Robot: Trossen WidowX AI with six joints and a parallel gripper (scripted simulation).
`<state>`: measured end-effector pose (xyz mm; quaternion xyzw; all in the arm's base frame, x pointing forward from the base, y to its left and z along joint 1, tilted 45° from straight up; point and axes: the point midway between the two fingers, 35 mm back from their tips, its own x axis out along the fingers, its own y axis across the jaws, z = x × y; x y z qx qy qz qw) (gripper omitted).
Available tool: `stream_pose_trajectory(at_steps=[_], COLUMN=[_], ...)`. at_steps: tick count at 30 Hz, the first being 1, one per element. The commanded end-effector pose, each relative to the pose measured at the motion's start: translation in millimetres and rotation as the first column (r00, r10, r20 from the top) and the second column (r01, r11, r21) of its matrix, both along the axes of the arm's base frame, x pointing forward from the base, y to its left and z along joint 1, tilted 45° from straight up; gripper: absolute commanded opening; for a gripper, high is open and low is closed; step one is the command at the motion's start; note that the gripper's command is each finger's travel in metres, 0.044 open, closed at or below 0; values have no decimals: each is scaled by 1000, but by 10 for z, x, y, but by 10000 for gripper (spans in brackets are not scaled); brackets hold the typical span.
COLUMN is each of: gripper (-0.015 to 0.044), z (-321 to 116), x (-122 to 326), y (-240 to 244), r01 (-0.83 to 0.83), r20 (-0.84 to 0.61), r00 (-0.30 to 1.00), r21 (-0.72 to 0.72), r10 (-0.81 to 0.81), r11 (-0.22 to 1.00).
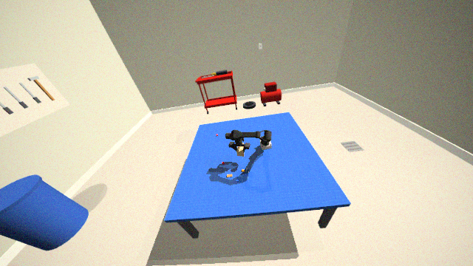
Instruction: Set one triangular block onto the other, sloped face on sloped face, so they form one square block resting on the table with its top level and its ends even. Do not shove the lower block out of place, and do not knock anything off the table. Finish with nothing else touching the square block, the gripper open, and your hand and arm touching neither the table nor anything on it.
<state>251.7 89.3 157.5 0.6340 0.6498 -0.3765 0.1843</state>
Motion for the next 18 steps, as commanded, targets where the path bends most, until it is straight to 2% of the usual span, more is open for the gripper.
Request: stream_pose_trajectory(at_steps=[1,18], gripper=[0,0], z=[-77,-404], x=[92,373], y=[-138,-826], r01=[0,4], r20=[-5,-6], r00=[1000,1000], r21=[-8,-13], r10=[0,-4], r11=[1000,1000])
